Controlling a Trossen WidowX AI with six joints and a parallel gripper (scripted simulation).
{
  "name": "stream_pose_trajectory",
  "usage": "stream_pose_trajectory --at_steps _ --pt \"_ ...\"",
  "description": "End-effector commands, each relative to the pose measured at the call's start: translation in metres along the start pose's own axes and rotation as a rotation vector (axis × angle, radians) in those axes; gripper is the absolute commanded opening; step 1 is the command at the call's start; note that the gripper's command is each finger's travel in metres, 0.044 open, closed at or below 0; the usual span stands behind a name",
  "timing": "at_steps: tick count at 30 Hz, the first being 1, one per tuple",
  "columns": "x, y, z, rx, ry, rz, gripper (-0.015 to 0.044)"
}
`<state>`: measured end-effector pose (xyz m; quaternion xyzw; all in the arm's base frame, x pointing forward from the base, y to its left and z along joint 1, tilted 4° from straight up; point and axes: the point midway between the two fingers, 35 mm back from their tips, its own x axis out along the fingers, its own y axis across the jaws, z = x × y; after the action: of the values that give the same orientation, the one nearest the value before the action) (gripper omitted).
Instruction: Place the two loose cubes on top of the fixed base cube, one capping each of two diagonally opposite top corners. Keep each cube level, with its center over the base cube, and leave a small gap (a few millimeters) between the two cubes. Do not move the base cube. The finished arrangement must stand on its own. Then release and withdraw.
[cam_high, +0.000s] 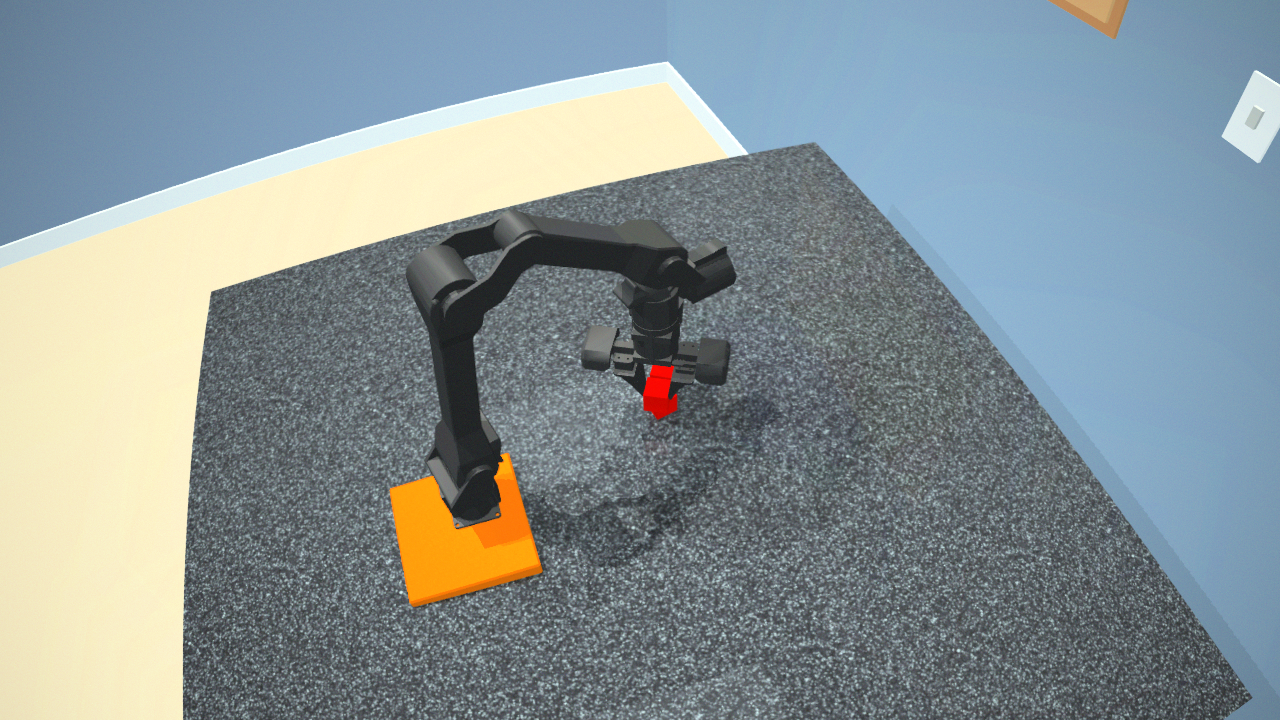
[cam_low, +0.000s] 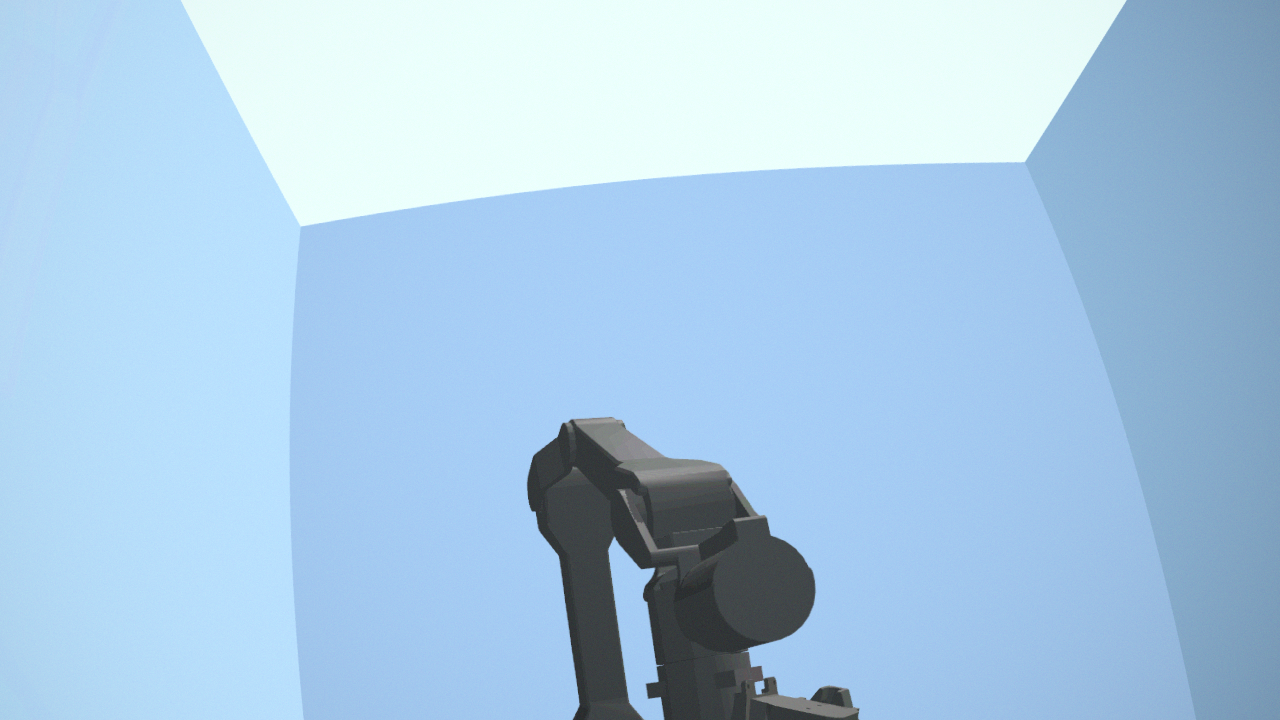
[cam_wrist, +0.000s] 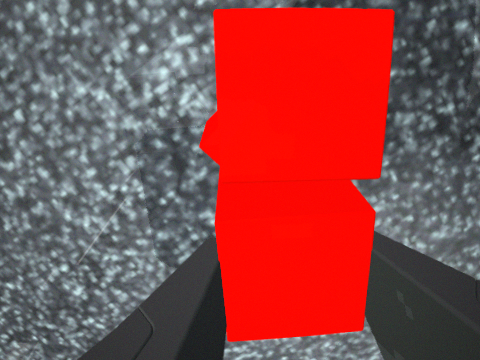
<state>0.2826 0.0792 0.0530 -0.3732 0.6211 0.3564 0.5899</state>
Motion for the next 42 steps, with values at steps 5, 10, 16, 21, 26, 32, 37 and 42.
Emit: stream_pose_trajectory --at_steps 5,10,16,21,26,32,37,42 --pt "0.002 0.000 0.000 0.001 -0.003 0.001 0.0105" --pt "0.002 0.000 0.000 0.001 -0.003 0.001 0.0105" --pt "0.002 0.000 0.000 0.001 -0.003 0.001 0.0105" --pt "0.002 0.000 0.000 0.001 -0.003 0.001 0.0205" --pt "0.000 0.000 0.000 0.001 -0.002 0.001 0.0205" --pt "-0.012 0.000 0.000 0.000 0.000 0.000 0.0205" --pt "-0.019 0.000 0.000 0.000 0.000 0.000 0.0205" --pt "-0.027 0.000 0.000 0.000 0.000 0.000 0.0205"
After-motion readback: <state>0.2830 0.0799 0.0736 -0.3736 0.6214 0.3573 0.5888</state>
